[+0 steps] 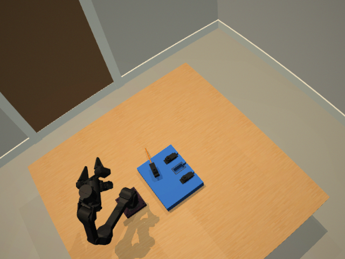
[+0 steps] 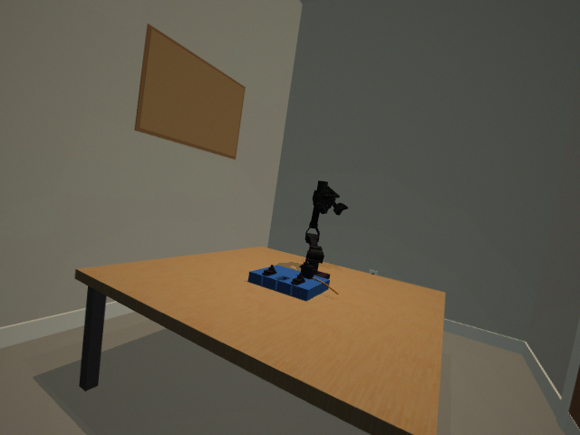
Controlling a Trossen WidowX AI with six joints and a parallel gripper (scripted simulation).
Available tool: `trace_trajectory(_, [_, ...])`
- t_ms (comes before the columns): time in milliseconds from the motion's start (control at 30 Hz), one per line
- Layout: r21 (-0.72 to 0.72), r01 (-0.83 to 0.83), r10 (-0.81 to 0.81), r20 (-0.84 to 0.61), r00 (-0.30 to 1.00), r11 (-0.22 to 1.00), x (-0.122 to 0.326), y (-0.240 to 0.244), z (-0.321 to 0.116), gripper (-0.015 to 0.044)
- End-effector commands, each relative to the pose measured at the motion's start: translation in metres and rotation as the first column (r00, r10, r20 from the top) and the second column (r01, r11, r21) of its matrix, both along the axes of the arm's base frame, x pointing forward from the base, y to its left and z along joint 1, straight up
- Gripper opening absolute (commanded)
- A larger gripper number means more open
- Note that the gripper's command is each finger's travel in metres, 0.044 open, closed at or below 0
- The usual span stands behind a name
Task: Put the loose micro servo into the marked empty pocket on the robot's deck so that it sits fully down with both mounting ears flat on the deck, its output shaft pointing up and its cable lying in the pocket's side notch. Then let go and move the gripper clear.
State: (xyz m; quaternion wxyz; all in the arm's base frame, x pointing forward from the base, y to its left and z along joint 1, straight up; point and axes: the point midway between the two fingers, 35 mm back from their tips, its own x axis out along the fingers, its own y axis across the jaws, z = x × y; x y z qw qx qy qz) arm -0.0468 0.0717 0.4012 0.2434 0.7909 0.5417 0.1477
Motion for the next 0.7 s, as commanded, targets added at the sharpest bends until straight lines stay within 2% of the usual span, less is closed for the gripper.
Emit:
trace_trajectory(0, [-0.081,0.032,-0.027,0.061,0.998,0.996,0.017,0.007,-0.004,0.0440])
trace_trajectory(333, [-0.289,0.093,-0.020,0.247,0.969,0.953,0.056,0.022,-0.015,0.0440])
trace_trajectory(667, [-0.491,0.139,0.079,0.398,0.914,0.860,0.092,0.034,-0.031,0.0440])
